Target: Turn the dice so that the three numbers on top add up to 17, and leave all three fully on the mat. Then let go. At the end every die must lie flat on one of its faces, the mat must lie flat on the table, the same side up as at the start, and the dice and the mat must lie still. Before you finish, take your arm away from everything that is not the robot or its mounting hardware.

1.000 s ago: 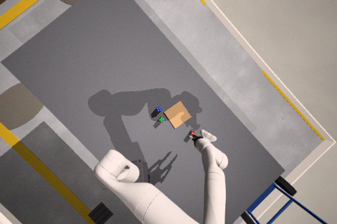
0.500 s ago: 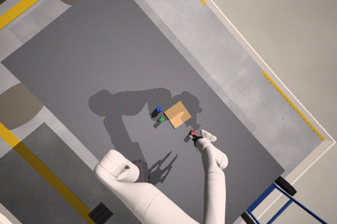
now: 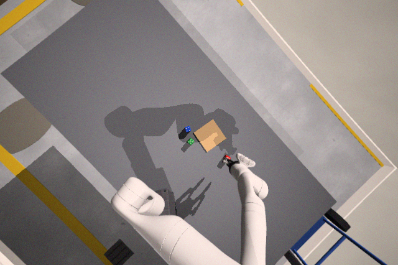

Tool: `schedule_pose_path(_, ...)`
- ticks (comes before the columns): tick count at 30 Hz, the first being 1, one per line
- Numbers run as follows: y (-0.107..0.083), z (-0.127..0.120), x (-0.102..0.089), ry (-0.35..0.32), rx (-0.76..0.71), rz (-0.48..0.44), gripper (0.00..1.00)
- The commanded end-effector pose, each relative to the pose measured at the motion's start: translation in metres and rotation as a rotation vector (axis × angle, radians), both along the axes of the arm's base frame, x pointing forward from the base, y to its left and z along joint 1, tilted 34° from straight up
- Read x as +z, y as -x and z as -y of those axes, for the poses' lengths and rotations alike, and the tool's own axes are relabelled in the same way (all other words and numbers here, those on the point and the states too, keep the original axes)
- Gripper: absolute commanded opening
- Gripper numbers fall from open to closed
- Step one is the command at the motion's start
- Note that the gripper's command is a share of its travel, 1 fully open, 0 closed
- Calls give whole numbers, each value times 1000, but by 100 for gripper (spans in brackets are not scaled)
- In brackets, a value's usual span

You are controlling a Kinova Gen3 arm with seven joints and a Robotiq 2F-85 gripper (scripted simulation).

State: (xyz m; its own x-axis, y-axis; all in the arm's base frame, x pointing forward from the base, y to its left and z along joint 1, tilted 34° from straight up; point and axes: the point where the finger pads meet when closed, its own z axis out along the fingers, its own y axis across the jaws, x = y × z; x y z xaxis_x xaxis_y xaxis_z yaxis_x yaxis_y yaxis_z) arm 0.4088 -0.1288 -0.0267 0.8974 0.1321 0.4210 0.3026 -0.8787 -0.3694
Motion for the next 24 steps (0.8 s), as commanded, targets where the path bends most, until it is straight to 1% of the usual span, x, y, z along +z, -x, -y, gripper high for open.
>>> schedule_pose_path(1, -1, -2, -2, 0, 2, 0, 46)
schedule_pose_path(13, -8, -11, -19, 0, 2, 0, 46)
schedule_pose_path(15, -8, -11, -19, 0, 2, 0, 46)
schedule_pose_path(24, -12, -16, -31, 0, 2, 0, 46)
